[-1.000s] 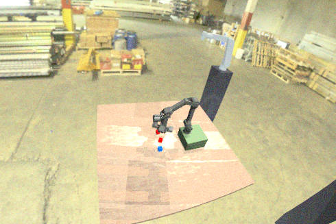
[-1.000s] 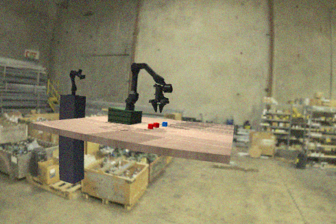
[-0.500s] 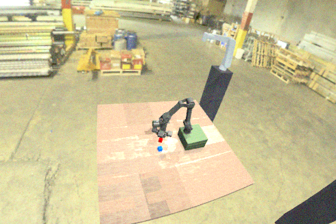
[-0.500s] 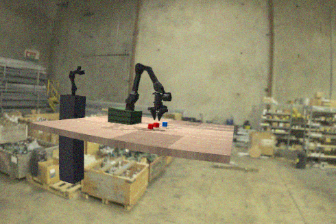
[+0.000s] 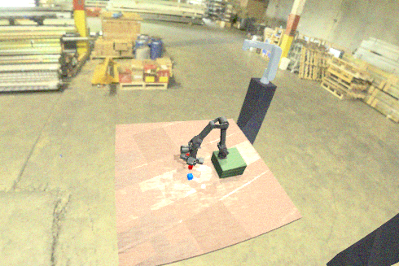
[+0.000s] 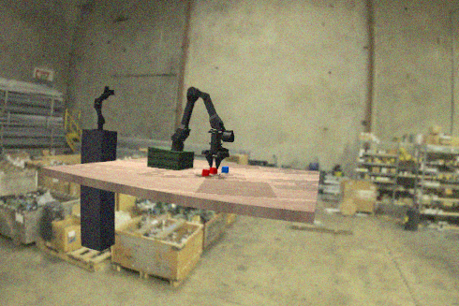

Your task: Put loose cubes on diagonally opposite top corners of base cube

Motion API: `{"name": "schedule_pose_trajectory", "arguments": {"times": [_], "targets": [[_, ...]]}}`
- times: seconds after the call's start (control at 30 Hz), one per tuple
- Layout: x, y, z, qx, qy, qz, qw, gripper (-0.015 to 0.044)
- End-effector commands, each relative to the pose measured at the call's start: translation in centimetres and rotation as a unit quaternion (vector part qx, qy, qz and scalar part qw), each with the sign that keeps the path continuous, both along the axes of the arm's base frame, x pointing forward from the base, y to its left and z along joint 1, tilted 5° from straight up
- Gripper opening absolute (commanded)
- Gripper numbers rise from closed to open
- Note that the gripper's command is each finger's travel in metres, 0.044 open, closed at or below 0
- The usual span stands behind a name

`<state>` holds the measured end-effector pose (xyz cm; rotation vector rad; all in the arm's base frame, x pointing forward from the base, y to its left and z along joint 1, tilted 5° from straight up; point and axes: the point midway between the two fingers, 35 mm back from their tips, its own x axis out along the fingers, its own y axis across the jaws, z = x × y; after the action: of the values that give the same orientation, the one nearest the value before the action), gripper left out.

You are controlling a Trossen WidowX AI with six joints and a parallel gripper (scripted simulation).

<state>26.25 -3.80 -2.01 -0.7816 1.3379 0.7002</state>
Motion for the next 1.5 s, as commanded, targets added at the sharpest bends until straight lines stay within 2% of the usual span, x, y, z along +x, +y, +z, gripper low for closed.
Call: {"name": "schedule_pose_trajectory", "arguments": {"times": [0.0, 0.2, 0.4, 0.67, 1.47], "targets": [[-0.1, 0.1, -0.8, 0.003, 0.004, -0.001, 1.000, 0.0265], [-0.1, 0.1, -1.6, 0.003, 0.004, -0.001, 1.000, 0.0265], [-0.1, 0.1, -1.6, 0.003, 0.004, -0.001, 1.000, 0.0107], [0.0, 0.1, -1.0, 0.003, 0.004, -0.004, 1.000, 0.0105], [-0.3, -0.1, 5.5, 0.001, 0.007, -0.021, 1.000, 0.0105]]}}
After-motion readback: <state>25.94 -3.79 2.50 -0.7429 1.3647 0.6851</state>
